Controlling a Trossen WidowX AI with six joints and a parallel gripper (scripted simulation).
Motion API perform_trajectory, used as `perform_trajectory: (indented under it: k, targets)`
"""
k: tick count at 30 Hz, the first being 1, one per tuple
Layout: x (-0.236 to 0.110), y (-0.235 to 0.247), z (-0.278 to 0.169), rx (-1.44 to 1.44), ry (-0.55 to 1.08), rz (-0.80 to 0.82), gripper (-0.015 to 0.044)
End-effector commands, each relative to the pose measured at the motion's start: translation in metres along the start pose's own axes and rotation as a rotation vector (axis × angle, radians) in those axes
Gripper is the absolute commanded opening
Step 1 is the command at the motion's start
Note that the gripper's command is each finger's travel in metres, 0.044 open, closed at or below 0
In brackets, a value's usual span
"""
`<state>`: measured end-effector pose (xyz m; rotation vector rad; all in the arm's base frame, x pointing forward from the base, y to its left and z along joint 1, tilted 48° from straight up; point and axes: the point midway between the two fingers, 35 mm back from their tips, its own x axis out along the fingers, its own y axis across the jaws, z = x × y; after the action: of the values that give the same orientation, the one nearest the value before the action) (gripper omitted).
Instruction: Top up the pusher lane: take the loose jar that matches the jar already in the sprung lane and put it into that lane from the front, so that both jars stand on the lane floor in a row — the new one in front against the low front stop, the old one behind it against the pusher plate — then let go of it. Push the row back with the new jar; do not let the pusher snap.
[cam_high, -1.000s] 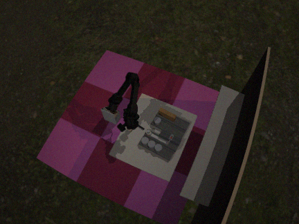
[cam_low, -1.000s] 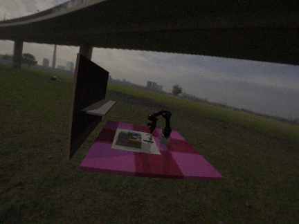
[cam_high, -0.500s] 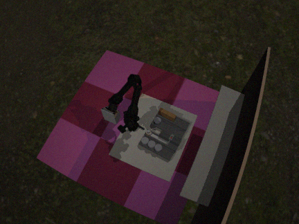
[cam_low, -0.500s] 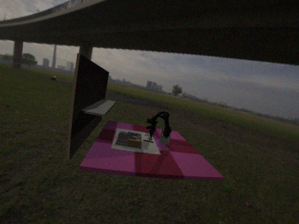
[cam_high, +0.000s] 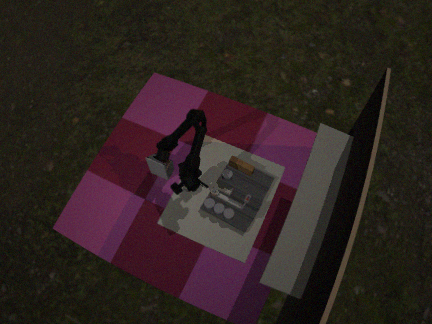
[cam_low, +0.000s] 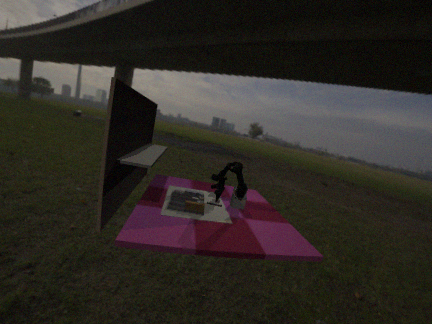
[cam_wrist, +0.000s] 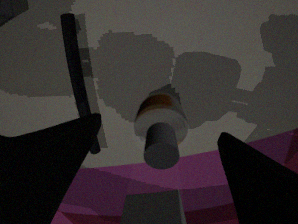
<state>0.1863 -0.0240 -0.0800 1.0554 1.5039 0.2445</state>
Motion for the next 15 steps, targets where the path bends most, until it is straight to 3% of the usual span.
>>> perform_trajectory:
  k: [1,7,15]
  targets:
    - [0.0086,-0.0006,-0.0041,0.015,0.013,0.007,0.0440]
    - [0.0154,-0.0004,-0.0047,0.015,0.014,0.008,0.0440]
    - [0.0154,-0.0004,-0.0047,0.015,0.014,0.008,0.0230]
